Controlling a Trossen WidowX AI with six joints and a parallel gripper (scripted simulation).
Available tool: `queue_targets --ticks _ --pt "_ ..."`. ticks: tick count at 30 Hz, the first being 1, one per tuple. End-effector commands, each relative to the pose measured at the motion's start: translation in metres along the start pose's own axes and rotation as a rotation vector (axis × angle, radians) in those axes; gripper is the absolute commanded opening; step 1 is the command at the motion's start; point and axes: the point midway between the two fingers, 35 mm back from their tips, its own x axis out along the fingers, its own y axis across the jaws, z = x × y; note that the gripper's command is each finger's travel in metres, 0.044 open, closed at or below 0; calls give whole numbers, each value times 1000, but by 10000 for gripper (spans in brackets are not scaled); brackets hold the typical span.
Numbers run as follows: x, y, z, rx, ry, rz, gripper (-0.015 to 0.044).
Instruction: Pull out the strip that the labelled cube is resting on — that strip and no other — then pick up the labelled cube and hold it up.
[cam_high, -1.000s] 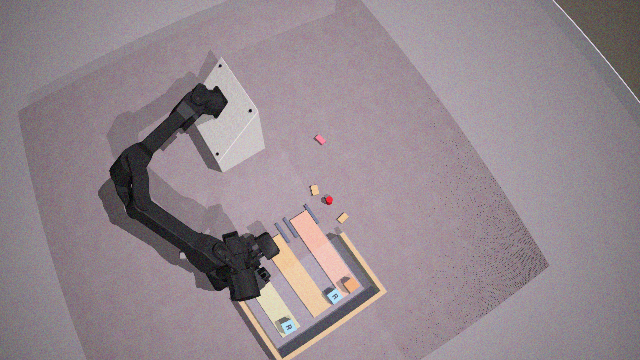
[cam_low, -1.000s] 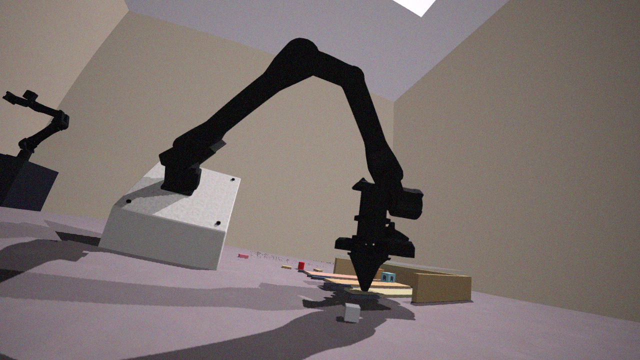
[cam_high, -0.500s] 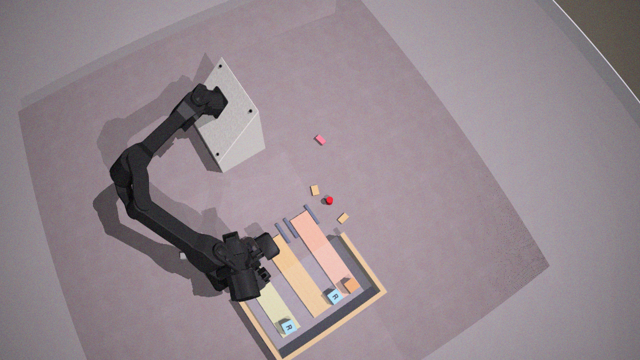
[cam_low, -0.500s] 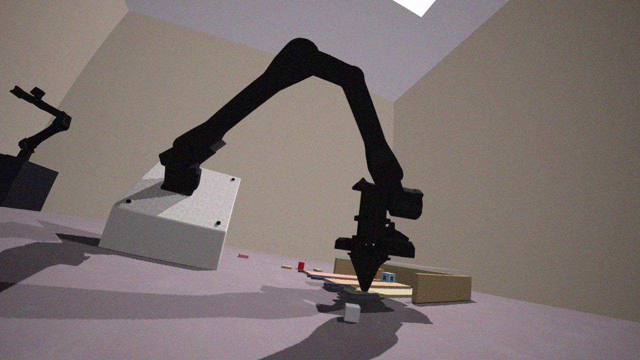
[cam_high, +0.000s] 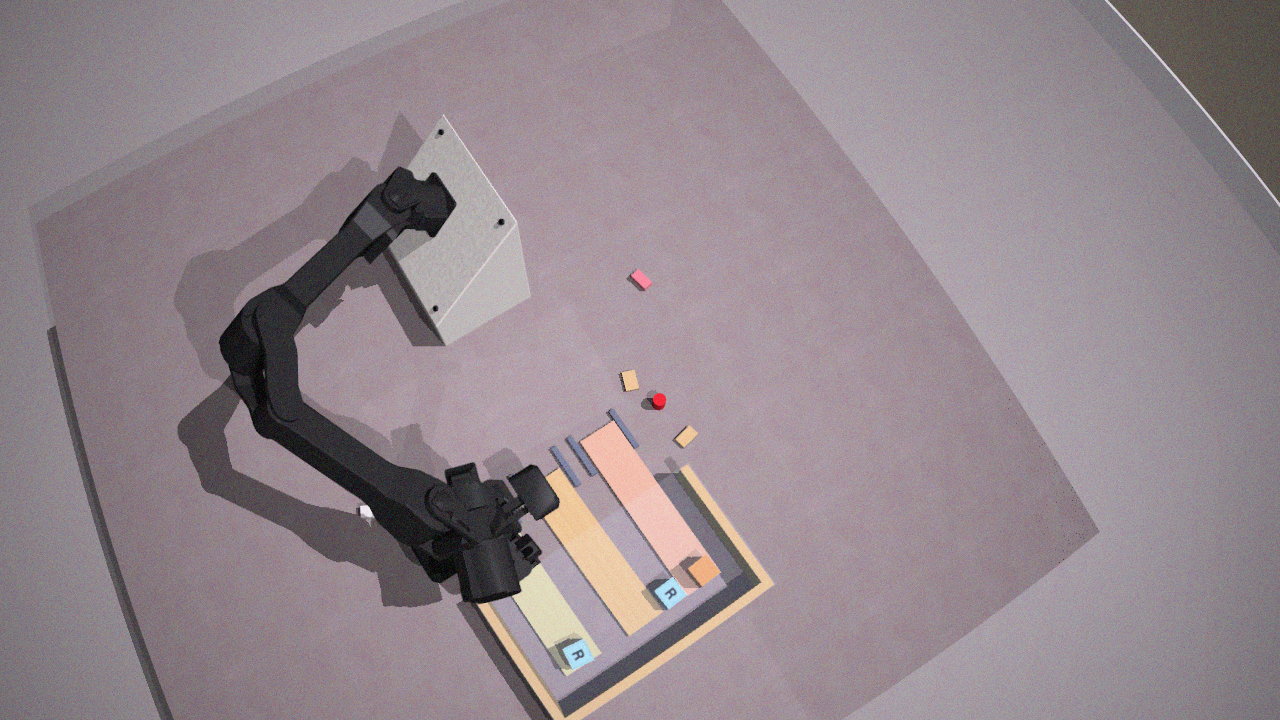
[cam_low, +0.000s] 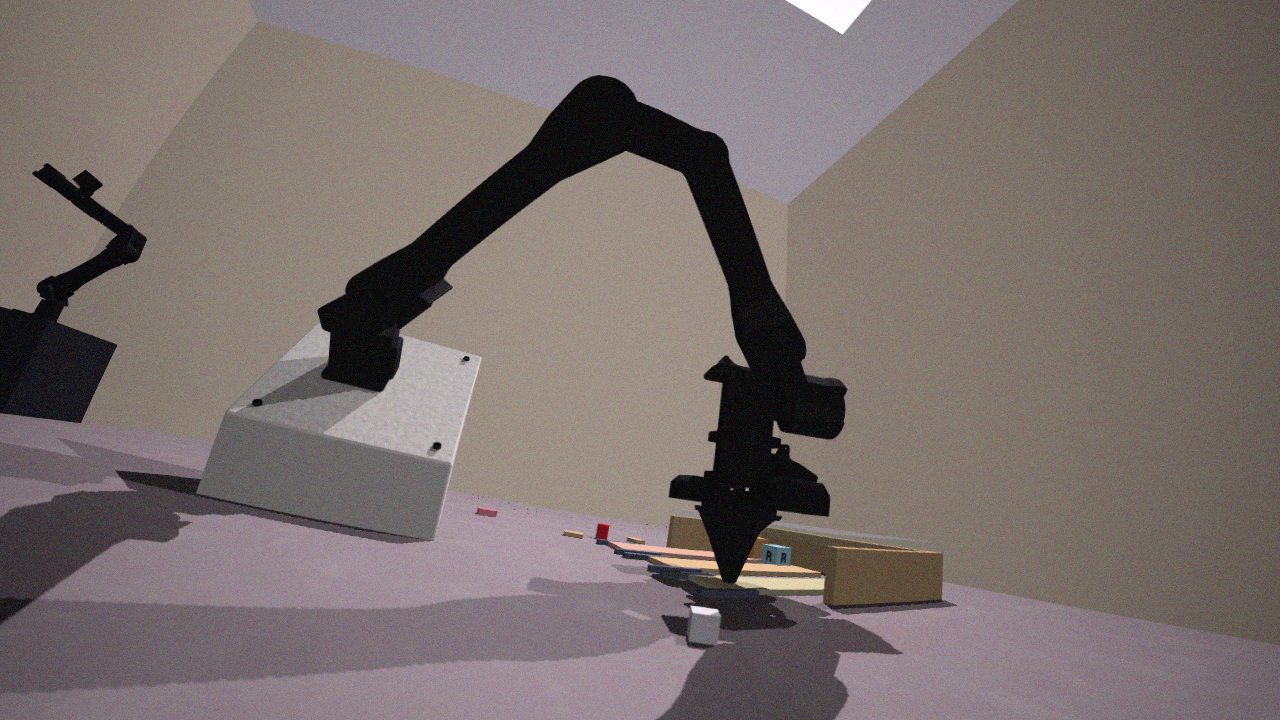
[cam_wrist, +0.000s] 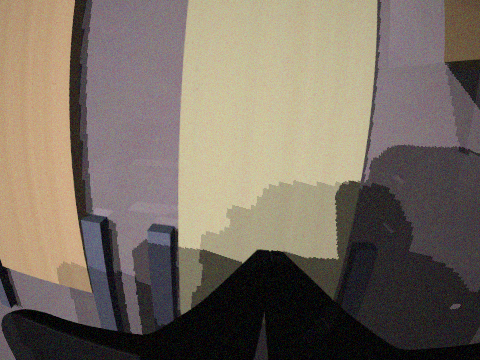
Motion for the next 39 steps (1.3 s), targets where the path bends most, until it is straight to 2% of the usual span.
queue_targets --ticks 1,11,39 --pt "4 2 0 -2 2 5 0" --pt "4 1 -2 -3 2 5 0" --pt "6 0 -45 -4 4 5 0"
